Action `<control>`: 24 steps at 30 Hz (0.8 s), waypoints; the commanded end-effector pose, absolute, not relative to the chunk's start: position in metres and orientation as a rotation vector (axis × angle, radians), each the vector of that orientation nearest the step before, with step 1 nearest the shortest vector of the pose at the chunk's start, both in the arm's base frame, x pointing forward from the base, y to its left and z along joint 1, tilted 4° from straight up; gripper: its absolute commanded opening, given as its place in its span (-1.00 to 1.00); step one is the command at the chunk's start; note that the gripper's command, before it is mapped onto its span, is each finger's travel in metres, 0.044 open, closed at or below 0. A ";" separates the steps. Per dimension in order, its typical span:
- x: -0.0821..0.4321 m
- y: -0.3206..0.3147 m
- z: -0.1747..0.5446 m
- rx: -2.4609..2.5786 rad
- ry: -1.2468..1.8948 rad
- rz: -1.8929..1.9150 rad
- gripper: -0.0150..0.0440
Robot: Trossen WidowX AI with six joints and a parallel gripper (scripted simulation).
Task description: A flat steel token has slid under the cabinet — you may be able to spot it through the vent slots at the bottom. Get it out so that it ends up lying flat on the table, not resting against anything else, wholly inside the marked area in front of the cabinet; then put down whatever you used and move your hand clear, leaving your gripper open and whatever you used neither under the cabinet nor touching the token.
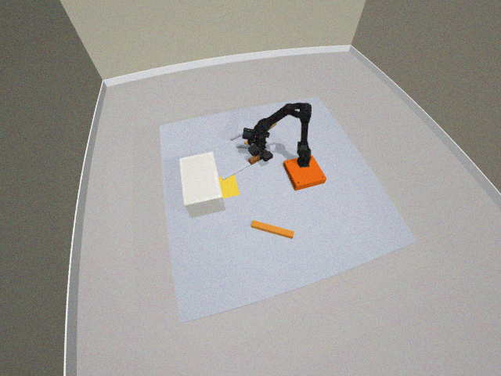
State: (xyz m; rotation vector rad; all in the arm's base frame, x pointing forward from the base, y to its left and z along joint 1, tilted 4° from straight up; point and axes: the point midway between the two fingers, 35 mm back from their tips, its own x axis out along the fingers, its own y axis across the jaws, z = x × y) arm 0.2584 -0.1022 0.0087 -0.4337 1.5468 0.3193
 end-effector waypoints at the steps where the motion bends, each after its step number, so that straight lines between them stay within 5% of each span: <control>1: 0.263 -0.101 0.009 -0.433 1.546 0.315 -0.49; 24: 0.294 -0.085 0.008 -0.430 1.549 0.314 -0.49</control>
